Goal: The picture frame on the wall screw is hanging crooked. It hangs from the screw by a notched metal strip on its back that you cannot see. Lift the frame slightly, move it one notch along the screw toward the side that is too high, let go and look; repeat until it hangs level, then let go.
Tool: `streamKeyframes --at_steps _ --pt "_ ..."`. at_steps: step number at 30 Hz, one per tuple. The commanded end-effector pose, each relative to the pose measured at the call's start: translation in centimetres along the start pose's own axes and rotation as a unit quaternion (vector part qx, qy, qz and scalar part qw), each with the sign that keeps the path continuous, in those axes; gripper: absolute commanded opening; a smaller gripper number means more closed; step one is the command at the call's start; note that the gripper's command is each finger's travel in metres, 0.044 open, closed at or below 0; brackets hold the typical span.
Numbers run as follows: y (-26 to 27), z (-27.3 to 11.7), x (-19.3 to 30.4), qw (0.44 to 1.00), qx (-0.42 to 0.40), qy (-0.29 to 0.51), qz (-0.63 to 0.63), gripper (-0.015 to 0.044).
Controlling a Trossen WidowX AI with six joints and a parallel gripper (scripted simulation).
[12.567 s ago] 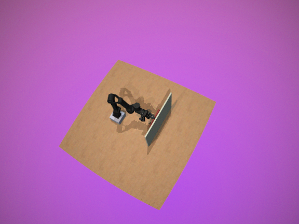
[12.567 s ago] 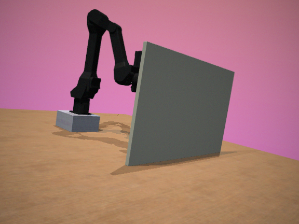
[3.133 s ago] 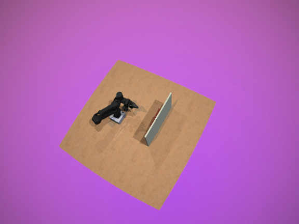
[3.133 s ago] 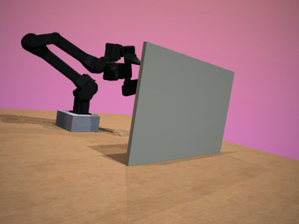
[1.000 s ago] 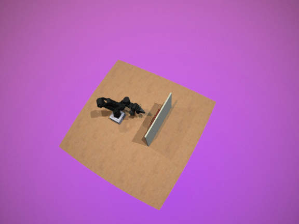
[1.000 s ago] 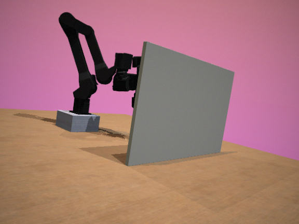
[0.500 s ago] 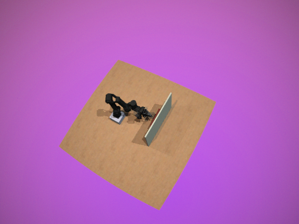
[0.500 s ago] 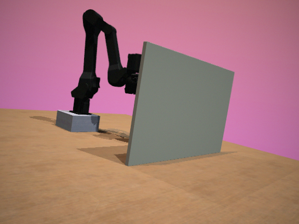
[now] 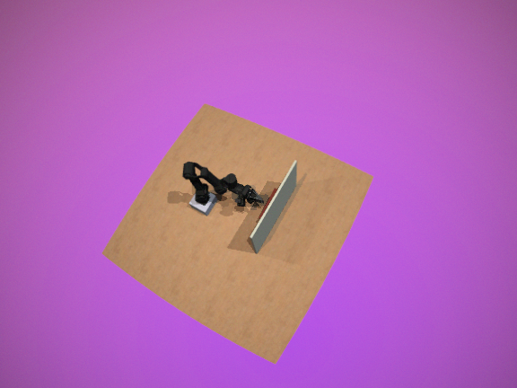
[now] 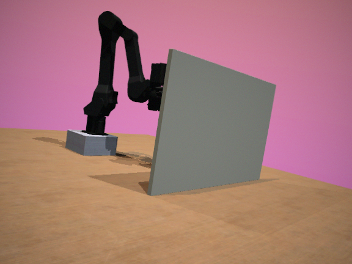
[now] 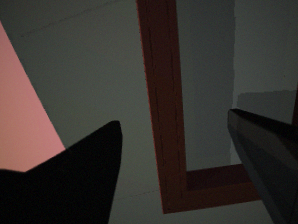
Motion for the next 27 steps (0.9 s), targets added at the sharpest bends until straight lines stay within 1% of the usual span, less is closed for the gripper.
streamKeyframes --at_steps 1,22,27 --pt "0.2 0.5 0.1 1.000 -0.004 0.002 -0.001 0.0260" --pt "0.3 3.8 0.1 1.000 -0.005 0.002 -0.001 0.0260" --pt "0.3 4.0 0.1 1.000 -0.005 0.002 -0.001 0.0260"
Point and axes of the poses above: the point midway between the two fingers, 35 mm back from their tips, its own z axis out along the fingers, its own y axis across the jaws, x = y × z, the point moved 10 cm from there along -z, back along the fingers, and after that the axes turned 2 degrees about z, right-handed, at the moved point
